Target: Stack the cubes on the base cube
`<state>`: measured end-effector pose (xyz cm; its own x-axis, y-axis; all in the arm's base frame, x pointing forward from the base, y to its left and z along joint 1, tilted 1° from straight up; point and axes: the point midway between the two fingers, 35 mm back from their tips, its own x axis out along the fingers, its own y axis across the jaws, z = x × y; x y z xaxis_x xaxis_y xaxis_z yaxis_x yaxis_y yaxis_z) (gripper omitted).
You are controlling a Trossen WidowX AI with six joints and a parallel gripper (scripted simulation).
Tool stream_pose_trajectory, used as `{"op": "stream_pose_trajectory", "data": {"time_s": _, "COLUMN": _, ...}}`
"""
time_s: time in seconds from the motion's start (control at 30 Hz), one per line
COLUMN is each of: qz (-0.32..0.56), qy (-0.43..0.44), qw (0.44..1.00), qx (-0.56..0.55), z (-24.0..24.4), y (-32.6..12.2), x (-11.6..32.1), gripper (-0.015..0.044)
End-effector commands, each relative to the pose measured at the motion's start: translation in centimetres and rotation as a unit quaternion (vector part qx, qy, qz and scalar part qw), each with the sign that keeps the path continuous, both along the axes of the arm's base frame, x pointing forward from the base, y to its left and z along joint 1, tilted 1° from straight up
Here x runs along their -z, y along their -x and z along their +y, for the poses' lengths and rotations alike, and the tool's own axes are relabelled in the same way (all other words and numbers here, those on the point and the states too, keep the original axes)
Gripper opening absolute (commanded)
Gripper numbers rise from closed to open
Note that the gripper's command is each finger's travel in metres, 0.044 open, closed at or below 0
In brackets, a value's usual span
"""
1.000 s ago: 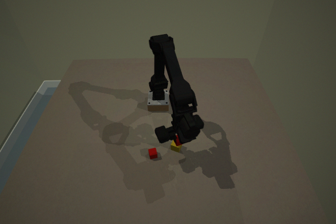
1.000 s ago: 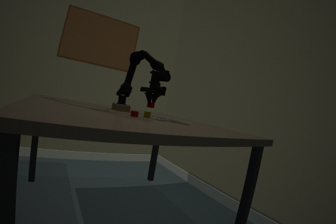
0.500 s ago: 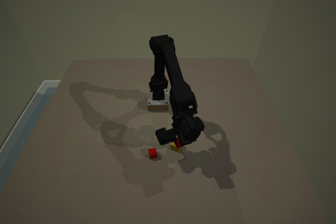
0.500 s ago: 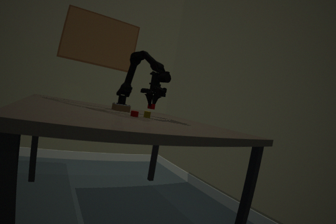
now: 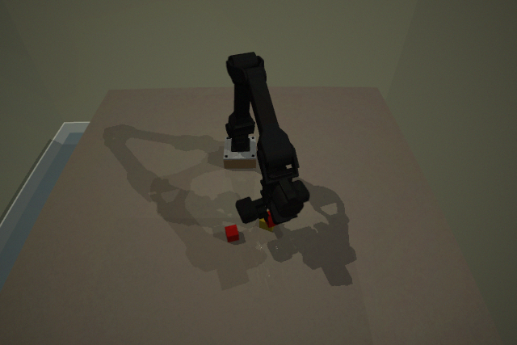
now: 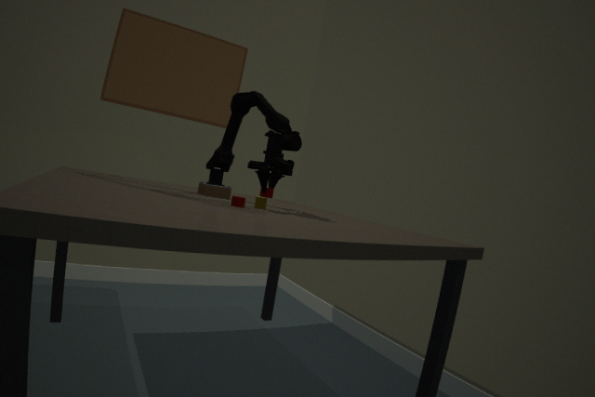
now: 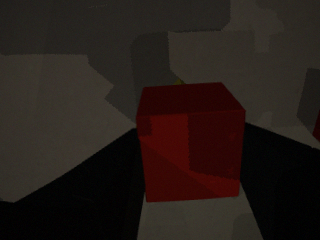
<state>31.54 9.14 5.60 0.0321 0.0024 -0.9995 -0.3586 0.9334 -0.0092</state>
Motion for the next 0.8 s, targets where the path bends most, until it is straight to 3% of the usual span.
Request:
{"op": "stream_pose_trajectory", "data": {"time_s": 0.0, "qz": 0.0, "qy": 0.002, "qw": 1.0, "qx": 0.002, "z": -0.09, "y": 0.04, "x": 0.11, "gripper": 0.0105}}
{"op": "stream_pose_trajectory", "data": {"time_s": 0.53, "qz": 0.0, "qy": 0.002, "qw": 1.0, "qx": -0.001, "z": -0.09, "y": 0.04, "x": 0.24, "gripper": 0.0105}}
{"op": "stream_pose_trajectory", "data": {"time_s": 0.67, "qz": 0.0, "qy": 0.002, "qw": 1.0, "qx": -0.001, "z": -0.09, "y": 0.04, "x": 0.24, "gripper": 0.0205}}
{"op": "stream_pose_trajectory", "data": {"time_s": 0.77, "qz": 0.0, "qy": 0.002, "qw": 1.0, "qx": -0.001, "z": -0.09, "y": 0.04, "x": 0.24, "gripper": 0.0205}}
